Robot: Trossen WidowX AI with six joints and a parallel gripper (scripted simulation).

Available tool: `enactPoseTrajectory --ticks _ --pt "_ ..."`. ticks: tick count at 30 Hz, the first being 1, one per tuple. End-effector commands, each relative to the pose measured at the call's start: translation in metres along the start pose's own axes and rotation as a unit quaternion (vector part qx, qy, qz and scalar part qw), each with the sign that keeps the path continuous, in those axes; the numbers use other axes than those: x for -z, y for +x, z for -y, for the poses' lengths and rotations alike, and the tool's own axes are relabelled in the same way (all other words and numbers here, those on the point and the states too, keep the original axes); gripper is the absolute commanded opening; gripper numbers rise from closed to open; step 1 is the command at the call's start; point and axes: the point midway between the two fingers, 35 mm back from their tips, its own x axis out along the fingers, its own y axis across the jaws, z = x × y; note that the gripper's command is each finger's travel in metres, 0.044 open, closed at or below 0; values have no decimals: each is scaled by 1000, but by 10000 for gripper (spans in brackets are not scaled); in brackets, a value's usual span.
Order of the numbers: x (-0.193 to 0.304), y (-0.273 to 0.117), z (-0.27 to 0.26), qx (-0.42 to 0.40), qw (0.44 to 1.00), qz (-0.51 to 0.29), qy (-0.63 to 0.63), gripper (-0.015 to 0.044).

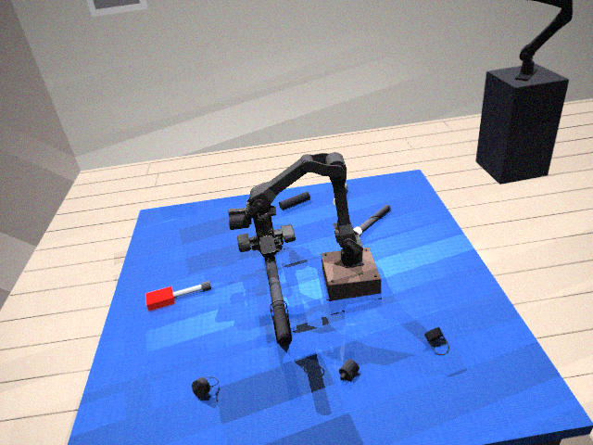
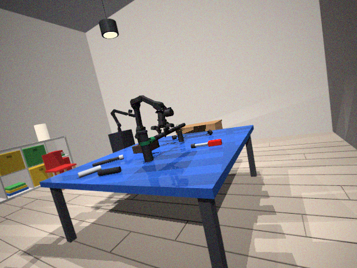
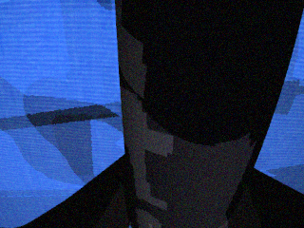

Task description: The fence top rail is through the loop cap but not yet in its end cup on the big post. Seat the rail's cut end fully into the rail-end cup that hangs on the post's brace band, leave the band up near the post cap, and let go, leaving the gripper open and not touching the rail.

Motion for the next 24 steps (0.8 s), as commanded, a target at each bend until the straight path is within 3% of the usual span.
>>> enactPoseTrajectory --ticks 1,24 --pt "9 1 1 1 1000 -3 2 0" --pt "14 5 -1 -1 1000 2 1 0"
